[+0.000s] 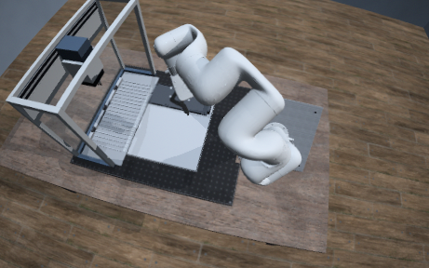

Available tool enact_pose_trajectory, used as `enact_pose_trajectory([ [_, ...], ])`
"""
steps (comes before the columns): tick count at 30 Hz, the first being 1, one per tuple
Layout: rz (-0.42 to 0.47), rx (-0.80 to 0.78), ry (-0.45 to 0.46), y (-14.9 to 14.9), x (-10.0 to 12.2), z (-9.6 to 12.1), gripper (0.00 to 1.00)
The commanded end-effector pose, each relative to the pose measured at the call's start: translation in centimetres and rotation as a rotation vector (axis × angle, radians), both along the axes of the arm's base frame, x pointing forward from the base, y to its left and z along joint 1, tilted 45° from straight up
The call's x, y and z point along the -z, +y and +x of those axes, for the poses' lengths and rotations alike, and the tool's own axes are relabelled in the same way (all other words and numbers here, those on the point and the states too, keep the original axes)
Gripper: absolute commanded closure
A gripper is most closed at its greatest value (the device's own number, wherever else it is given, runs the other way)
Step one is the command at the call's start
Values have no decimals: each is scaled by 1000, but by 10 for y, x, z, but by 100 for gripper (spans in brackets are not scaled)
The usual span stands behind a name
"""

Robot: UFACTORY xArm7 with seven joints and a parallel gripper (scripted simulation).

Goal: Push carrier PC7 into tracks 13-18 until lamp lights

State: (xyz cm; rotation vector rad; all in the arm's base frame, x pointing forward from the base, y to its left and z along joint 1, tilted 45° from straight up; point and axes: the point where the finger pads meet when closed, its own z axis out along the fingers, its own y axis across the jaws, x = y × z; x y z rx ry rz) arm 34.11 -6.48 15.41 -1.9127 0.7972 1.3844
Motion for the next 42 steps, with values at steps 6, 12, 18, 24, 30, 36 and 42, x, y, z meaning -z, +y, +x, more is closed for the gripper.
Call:
enact_pose_trajectory([
  [6,109,-32,-261,8,22,18,0],
  [12,182,-67,-443,13,35,29,0],
  [18,227,-94,-562,17,46,39,0],
  [24,292,-142,-745,21,57,49,0],
  [30,350,-196,-916,24,70,59,0],
  [36,388,-239,-1037,28,81,70,0],
  [42,440,-309,-1208,30,89,77,0],
])
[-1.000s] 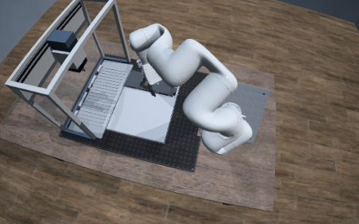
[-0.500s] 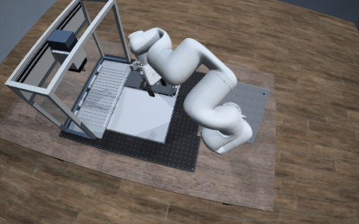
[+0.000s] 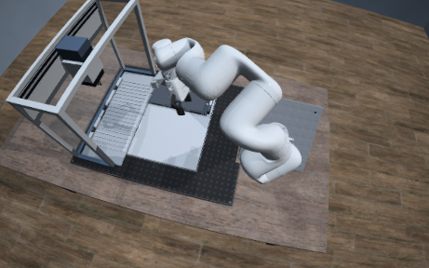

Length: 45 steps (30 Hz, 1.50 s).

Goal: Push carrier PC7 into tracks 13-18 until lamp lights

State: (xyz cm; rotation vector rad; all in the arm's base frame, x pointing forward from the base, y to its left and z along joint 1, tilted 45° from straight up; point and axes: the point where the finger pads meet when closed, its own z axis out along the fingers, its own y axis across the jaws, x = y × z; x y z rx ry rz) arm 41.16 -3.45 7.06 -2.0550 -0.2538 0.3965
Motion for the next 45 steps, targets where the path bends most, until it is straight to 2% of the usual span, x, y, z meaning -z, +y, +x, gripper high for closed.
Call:
enact_pose_trajectory([
  [1,33,-42,-159,0,9,10,0],
  [6,58,-91,-292,2,17,17,0],
  [8,58,-91,-292,2,17,17,0],
  [18,102,-218,-594,5,38,37,0],
  [23,114,-279,-720,6,47,45,0],
  [25,114,-279,-720,6,47,45,0],
  [40,136,-525,-1130,6,73,69,0],
  [42,136,-525,-1130,6,73,69,0],
  [45,137,-586,-1210,4,82,77,0],
])
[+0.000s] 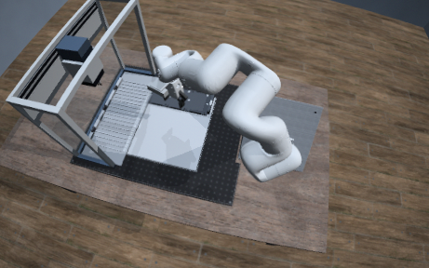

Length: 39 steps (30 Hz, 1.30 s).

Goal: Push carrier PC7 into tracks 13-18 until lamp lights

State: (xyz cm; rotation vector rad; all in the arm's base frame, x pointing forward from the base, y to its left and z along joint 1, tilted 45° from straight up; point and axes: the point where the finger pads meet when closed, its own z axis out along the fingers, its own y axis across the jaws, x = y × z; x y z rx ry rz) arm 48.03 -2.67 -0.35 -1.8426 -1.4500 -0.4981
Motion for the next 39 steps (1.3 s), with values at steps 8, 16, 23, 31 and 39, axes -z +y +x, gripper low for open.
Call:
enact_pose_trajectory([
  [8,-32,-176,-307,-5,17,16,0],
  [16,-32,-176,-307,-5,17,16,0],
  [23,-32,-176,-307,-5,17,16,0],
  [31,-32,-176,-307,2,24,16,0],
  [39,-32,-176,-307,11,34,15,0],
])
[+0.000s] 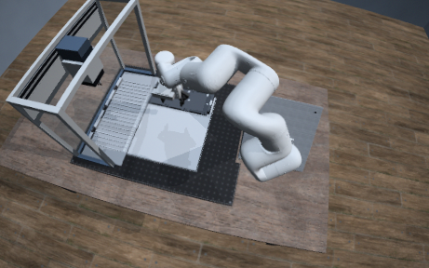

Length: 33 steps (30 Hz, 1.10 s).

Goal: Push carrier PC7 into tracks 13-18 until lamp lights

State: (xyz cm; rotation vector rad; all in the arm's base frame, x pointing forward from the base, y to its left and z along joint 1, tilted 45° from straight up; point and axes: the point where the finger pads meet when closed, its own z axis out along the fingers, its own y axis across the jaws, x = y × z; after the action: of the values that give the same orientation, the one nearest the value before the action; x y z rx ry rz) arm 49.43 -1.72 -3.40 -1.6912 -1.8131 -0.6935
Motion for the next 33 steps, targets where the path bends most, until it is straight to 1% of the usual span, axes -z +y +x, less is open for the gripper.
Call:
enact_pose_trajectory([
  [1,-3,3,-3,3,5,1,0],
  [33,-3,3,-3,36,38,-1,0],
])
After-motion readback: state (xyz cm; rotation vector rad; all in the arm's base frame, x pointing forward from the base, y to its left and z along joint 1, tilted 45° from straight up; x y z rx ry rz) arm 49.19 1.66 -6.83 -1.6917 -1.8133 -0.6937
